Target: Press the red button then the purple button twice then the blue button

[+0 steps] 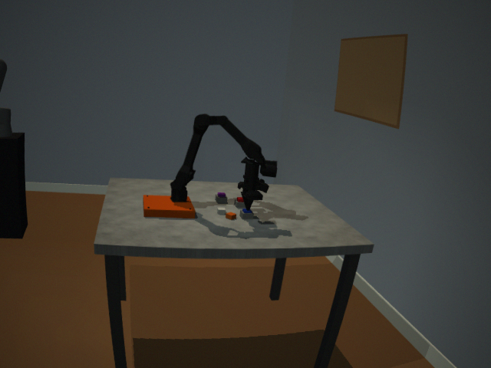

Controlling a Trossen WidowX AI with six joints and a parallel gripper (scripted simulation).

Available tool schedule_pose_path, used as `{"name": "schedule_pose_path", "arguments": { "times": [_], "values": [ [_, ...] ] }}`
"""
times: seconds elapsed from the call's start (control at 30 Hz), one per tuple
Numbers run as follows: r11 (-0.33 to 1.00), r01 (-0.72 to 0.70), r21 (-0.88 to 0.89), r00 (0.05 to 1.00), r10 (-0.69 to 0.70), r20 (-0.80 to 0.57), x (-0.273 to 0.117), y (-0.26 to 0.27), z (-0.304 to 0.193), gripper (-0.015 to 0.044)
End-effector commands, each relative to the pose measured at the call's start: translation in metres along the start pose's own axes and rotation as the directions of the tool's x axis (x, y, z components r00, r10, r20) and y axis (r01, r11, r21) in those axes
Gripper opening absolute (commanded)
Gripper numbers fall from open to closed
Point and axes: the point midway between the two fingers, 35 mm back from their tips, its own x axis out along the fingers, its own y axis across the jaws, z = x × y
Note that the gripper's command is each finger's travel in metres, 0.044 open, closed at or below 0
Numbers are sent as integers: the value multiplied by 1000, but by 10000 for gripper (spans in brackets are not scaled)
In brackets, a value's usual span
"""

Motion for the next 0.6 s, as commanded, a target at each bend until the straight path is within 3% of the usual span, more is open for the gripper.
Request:
{"name": "schedule_pose_path", "arguments": {
  "times": [0.0,0.57],
  "values": [
    [1000,-5,-3,1000,5,-10,4,1,-2,20],
    [1000,-2,-1,1000,2,-4,-9,0,0,20]
  ]
}}
